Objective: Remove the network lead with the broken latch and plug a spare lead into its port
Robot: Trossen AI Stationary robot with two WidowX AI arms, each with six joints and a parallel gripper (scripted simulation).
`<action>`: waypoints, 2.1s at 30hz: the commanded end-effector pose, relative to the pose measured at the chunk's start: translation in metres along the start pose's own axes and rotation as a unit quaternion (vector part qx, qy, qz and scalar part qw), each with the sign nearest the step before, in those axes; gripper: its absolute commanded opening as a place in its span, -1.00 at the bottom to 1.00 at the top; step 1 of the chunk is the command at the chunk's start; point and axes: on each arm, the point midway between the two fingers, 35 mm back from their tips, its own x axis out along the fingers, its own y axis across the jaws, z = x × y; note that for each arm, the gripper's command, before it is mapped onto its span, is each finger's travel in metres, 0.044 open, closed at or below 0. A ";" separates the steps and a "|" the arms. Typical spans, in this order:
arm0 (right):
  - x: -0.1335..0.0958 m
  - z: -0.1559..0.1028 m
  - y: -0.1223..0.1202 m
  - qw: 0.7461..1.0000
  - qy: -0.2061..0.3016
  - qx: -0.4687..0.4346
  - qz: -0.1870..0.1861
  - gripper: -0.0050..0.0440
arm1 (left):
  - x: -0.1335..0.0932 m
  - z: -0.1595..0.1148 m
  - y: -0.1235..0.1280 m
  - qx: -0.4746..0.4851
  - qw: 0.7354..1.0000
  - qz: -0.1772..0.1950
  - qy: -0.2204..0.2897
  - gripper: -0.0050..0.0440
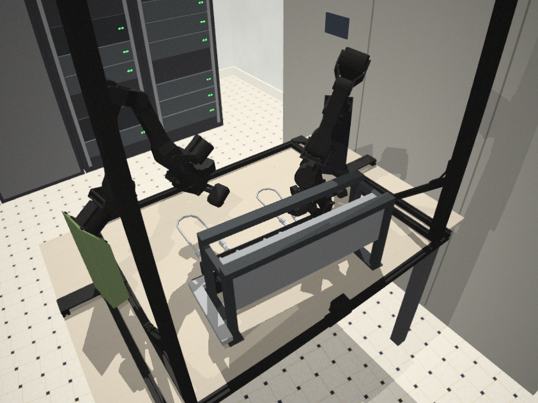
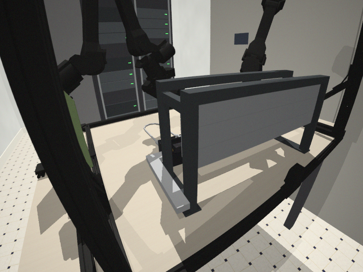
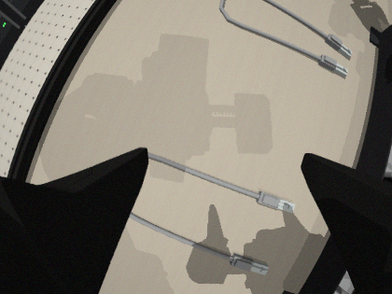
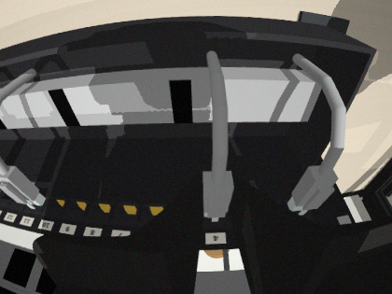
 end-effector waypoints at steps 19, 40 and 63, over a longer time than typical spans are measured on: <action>-0.017 0.036 0.000 1.000 0.000 0.000 0.000 -0.57 | 0.000 0.000 0.000 0.000 1.000 0.000 0.000 1.00; -0.017 0.035 0.000 1.000 0.001 0.000 0.000 -0.57 | -0.029 -0.023 0.013 -0.109 0.993 0.029 0.046 -0.08; -0.017 0.035 0.000 1.000 0.001 0.000 0.000 -0.57 | -0.056 -0.046 0.026 -0.214 0.971 0.057 0.091 -0.08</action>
